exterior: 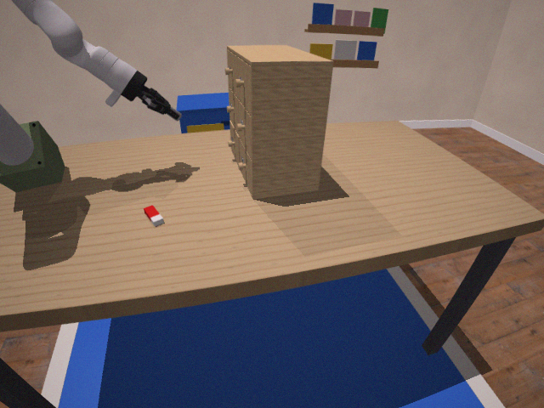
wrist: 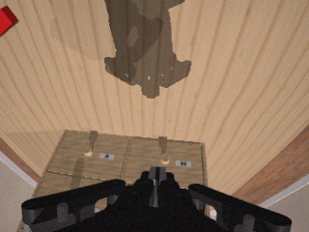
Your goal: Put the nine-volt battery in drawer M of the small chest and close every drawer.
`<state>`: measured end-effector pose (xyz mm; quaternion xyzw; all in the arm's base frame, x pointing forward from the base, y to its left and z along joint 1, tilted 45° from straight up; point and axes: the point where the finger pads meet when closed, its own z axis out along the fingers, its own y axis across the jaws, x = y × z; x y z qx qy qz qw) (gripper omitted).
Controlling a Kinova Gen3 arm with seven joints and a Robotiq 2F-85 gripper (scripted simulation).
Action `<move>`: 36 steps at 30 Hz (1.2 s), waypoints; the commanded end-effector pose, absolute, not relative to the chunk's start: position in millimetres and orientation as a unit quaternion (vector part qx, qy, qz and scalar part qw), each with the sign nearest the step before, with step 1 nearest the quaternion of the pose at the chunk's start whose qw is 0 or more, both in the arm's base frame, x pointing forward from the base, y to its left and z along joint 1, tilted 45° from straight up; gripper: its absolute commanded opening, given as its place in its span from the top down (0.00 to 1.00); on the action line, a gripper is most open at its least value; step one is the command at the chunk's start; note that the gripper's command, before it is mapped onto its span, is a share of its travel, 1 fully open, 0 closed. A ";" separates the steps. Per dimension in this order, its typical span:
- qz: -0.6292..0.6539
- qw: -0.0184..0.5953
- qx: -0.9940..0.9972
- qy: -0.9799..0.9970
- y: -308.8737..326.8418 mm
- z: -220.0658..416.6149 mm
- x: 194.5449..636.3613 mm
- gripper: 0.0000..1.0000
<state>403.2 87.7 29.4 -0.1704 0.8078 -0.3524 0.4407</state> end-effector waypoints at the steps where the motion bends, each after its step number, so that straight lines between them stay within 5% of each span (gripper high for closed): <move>1: -0.338 0.427 -0.155 0.824 102.3 31.8 400.1 1.00; 36: -0.364 0.228 -0.074 0.900 125.9 54.6 364.6 1.00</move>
